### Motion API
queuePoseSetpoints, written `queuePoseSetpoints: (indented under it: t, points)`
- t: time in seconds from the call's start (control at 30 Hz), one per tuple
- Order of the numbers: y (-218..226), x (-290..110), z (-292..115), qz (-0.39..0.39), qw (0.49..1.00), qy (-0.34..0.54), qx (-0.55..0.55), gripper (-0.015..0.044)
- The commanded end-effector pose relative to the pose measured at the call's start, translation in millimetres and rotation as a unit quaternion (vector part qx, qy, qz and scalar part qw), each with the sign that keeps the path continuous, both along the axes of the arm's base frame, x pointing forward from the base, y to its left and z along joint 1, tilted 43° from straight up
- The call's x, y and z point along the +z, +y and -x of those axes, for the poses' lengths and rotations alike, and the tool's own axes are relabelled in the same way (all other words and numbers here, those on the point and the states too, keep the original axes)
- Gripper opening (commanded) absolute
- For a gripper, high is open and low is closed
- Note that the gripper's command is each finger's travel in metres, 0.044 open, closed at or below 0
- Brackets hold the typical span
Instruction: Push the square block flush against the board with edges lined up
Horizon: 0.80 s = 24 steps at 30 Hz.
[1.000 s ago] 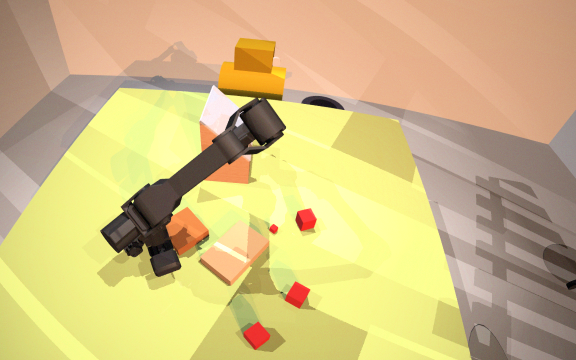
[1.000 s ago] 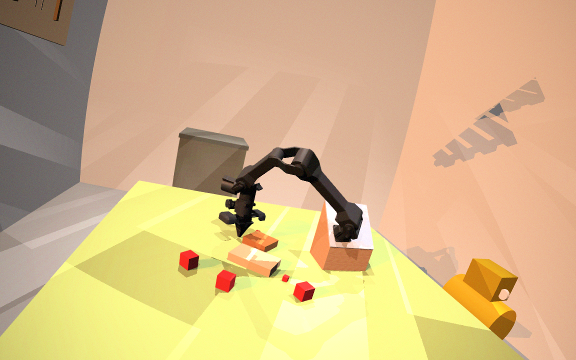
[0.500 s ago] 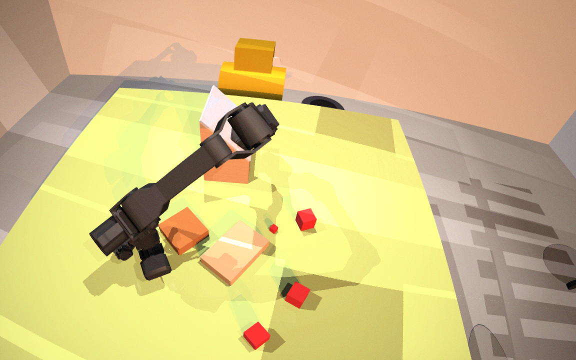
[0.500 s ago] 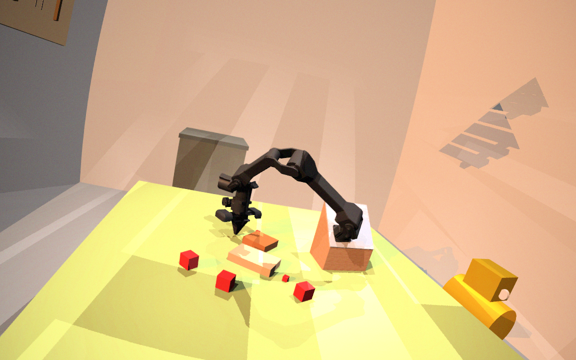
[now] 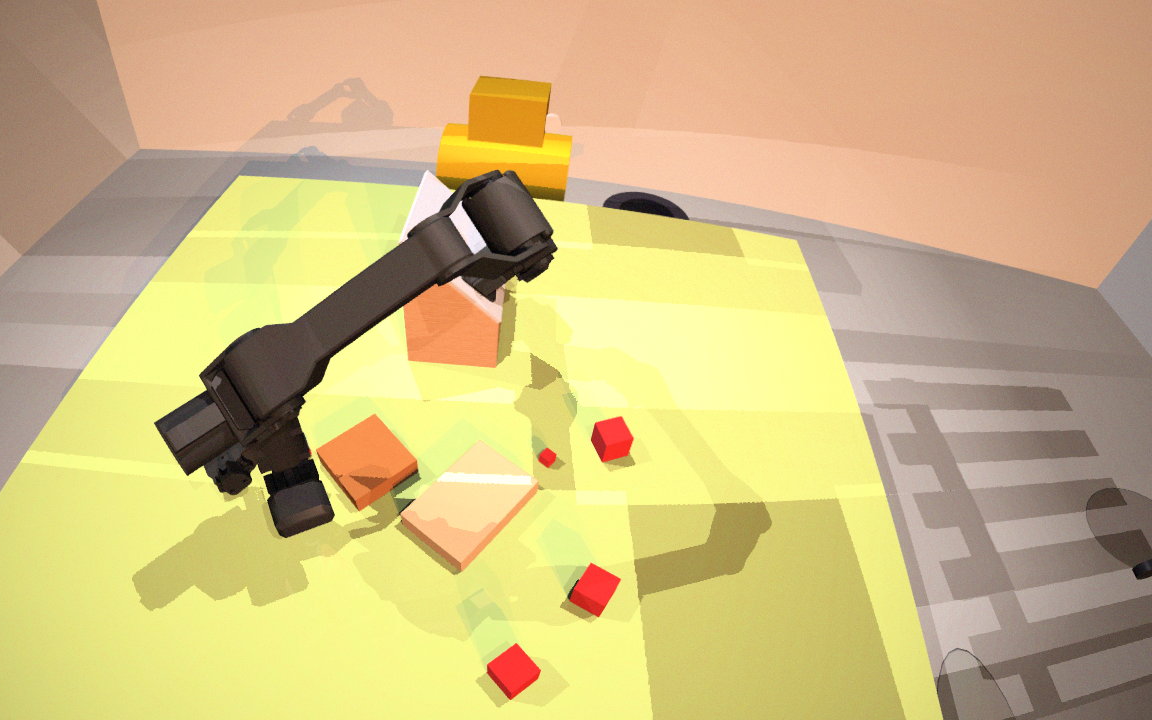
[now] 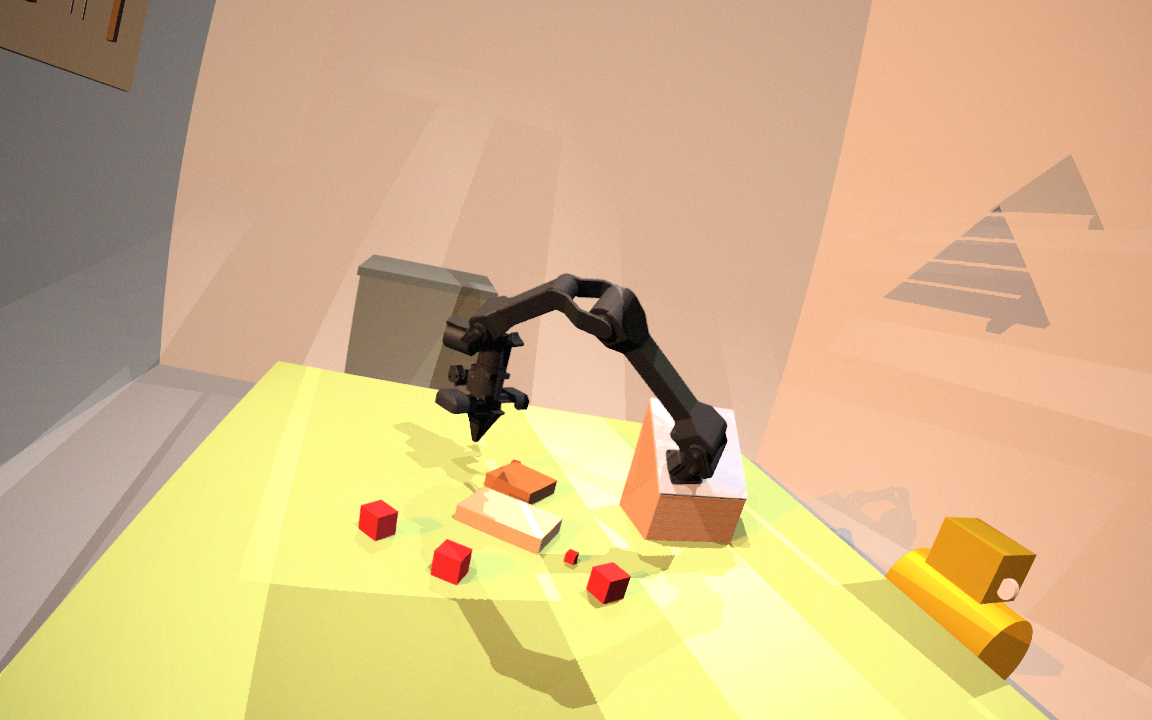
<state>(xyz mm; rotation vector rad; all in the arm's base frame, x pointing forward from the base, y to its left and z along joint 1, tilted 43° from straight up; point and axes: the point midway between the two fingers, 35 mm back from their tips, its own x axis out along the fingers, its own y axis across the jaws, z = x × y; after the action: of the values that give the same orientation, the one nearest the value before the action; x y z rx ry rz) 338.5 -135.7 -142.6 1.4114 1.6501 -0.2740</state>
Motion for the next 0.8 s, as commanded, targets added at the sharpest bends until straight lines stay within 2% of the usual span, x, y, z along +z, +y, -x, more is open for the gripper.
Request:
queuePoseSetpoints:
  t: [0.0,0.13,0.27,0.43,0.77]
  points:
    - [10,7,4,0.001,0.999,-0.019,0.03,0.0]
    - [24,18,9,0.004,0.996,-0.056,0.071,0.0]
    - [24,19,9,0.004,0.996,-0.058,0.074,0.0]
    - [60,-20,5,0.005,0.992,-0.079,0.096,0.0]
    - [64,-20,7,0.005,0.992,-0.08,0.097,0.0]
